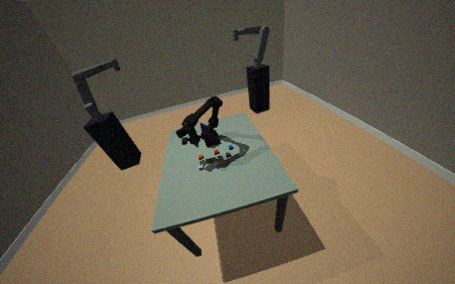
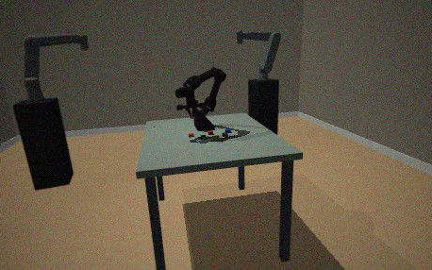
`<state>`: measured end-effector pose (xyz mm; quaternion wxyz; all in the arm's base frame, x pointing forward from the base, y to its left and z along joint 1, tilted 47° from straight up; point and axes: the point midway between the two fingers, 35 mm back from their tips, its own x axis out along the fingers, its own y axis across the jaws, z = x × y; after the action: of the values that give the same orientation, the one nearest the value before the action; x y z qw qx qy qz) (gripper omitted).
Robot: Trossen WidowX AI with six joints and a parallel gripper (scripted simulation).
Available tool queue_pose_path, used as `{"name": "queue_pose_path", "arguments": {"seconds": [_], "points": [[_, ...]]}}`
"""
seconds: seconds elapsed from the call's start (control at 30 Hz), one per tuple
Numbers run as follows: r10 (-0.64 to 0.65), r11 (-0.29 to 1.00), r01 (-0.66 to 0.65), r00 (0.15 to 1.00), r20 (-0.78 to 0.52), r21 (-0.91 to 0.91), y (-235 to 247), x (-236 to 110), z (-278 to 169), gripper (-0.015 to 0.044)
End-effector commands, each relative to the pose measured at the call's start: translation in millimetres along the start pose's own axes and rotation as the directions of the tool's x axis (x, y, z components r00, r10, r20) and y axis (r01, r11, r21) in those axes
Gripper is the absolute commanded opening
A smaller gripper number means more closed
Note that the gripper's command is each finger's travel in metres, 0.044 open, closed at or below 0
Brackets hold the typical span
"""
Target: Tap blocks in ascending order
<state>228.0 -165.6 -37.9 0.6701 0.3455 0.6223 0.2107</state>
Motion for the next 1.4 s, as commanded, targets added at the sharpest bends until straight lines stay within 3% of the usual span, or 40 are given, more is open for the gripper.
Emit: {"name": "queue_pose_path", "arguments": {"seconds": [0.0,0.07,0.23,1.37], "points": [[-0.003,1.0,0.003,1.0,-0.007,-0.015,-6.9,1.8,-3.4,0.002],[-0.003,1.0,0.003,1.0,-0.007,-0.015,-7.6,12.5,-2.2,0.002],[0.0,1.0,0.0,1.0,-0.006,-0.016,-6.5,80.6,-3.5,0.002],[0.002,1.0,-0.002,1.0,-0.006,-0.017,-5.9,113.4,-4.0,0.002]]}}
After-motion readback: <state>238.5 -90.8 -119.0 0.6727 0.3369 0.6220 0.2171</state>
